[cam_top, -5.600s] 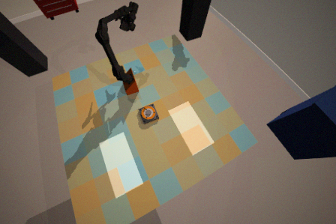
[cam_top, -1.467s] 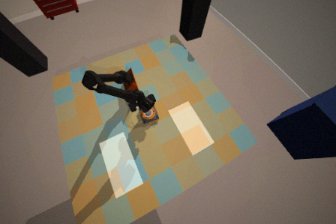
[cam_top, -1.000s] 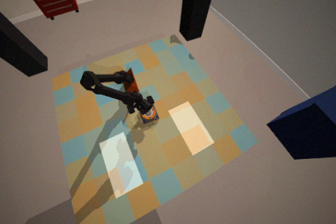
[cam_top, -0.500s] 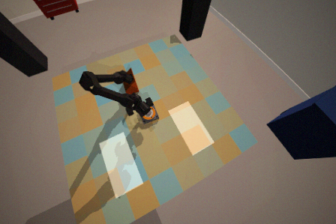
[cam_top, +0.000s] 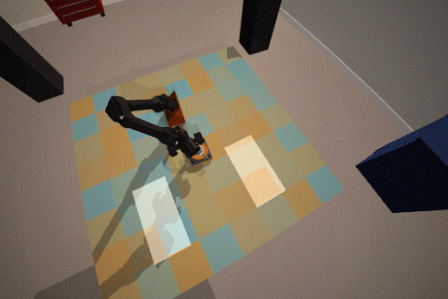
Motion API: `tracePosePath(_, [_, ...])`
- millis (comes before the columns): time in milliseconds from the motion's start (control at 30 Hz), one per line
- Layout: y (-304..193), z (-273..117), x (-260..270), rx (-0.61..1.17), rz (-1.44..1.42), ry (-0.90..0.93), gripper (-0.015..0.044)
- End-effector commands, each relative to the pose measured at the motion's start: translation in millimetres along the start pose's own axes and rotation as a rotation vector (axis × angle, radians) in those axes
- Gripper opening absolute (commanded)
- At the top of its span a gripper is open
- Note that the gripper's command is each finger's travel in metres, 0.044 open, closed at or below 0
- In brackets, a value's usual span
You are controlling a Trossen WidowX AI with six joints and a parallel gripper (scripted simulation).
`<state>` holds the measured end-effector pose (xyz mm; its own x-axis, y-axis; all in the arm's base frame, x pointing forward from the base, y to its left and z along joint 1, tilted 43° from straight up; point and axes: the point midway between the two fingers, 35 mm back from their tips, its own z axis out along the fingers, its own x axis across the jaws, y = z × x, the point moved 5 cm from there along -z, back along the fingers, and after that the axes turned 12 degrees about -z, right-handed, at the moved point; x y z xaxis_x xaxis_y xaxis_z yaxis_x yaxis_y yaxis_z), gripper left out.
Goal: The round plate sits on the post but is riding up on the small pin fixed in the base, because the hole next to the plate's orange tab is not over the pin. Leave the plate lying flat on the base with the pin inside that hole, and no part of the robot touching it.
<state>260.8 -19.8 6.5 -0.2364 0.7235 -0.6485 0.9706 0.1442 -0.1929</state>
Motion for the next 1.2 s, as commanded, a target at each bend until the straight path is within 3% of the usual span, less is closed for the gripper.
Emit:
tracePosePath(0, [5, 0, -4, -0.004, 0.002, -0.004, 0.0000])
tracePosePath(300, [9, 1, -6, -0.004, 0.002, -0.005, 0.0000])
tracePosePath(633, [5, -46, -4, -0.005, 0.002, -0.002, 0.0000])
tracePosePath(1167, [6, -37, -3, -0.006, -0.006, -0.007, 0.0000])
